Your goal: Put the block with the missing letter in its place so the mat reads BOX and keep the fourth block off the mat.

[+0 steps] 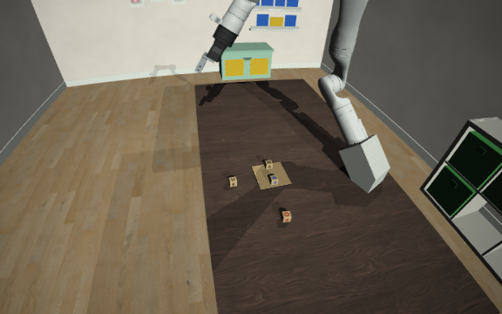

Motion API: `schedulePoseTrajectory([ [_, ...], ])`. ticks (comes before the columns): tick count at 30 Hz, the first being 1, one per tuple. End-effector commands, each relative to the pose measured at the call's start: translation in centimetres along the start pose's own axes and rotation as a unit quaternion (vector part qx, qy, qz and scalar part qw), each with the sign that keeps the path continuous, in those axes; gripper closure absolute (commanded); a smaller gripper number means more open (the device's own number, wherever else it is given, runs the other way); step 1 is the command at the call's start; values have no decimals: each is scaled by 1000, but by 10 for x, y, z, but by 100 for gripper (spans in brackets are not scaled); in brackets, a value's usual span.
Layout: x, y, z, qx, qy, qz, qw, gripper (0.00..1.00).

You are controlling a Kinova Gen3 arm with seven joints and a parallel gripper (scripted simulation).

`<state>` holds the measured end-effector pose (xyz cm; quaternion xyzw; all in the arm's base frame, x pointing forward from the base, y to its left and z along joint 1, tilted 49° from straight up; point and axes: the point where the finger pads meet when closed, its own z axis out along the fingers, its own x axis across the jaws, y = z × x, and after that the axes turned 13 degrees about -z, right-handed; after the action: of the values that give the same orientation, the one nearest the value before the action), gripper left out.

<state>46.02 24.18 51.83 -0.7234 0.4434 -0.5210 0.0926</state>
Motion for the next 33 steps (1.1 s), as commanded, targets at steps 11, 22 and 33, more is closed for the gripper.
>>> schedulePoseTrajectory([
  [11,-244,96,47,-72,-46,-59,995,0],
  [22,-362,242,102,-169,-45,-72,982,0],
  [33,-398,360,143,-243,-17,-69,968,0],
])
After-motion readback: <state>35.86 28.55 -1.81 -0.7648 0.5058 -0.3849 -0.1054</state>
